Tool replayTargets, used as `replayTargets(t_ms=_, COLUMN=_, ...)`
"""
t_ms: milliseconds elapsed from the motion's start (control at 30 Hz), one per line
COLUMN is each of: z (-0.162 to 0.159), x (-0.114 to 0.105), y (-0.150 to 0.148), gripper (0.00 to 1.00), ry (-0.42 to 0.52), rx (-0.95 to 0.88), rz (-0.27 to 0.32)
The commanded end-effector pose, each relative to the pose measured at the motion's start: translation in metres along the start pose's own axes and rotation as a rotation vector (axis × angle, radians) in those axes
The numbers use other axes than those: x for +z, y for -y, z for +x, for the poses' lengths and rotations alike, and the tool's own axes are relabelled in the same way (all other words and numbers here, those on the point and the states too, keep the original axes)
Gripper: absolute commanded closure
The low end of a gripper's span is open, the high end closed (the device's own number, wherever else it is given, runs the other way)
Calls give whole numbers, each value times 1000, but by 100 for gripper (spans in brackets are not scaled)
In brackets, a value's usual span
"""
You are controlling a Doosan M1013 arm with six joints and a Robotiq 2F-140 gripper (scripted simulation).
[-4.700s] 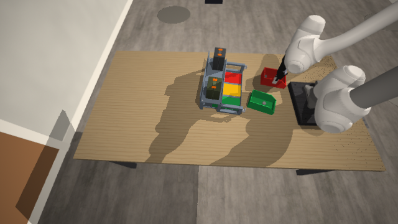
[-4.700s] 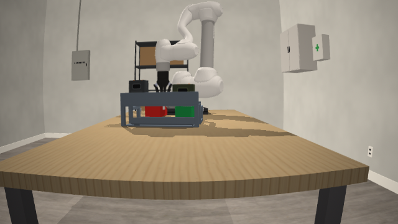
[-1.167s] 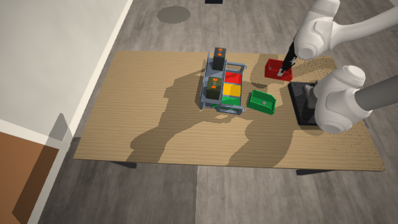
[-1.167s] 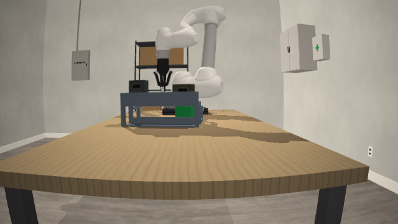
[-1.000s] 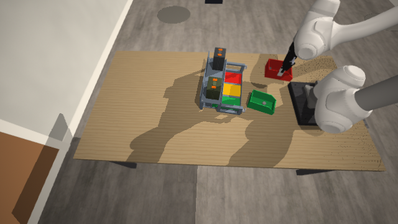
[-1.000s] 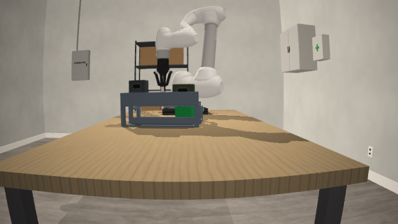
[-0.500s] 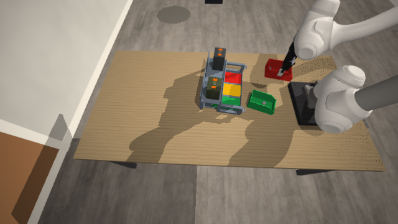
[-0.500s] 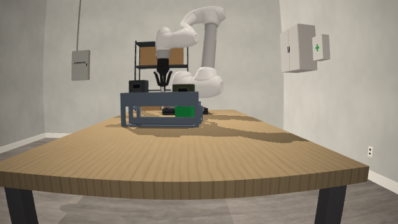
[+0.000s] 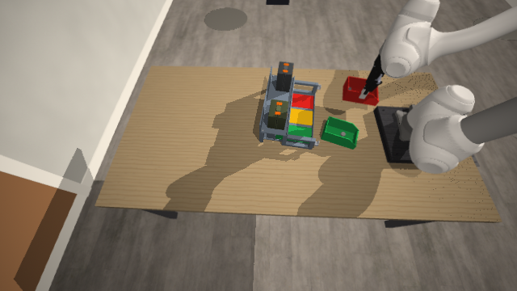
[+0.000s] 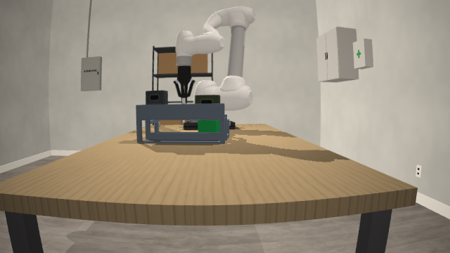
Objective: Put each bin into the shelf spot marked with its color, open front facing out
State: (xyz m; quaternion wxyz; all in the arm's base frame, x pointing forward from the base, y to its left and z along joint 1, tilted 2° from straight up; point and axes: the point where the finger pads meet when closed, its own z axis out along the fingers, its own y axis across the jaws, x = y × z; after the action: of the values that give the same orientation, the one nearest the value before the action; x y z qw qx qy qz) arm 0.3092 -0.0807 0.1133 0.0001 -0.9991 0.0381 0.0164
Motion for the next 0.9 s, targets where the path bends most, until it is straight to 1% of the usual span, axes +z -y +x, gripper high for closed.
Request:
replayTargets(t_ms=0, z=4, x=0, y=1, gripper=90, ry=0, rx=-3, rz=0)
replayTargets(t_ms=167, z=18, x=0, y=4, gripper=90, ry=0, rx=-13, rz=0)
replayTargets(t_ms=233, z=18, x=0, y=4, gripper=90, ry=0, rx=-13, rz=0)
replayTargets(t_ms=700, z=64, x=0, y=16, gripper=90, ry=0, rx=-47, rz=0)
replayTargets(t_ms=867, z=70, x=0, y=18, gripper=90, ry=0, rx=-52, rz=0)
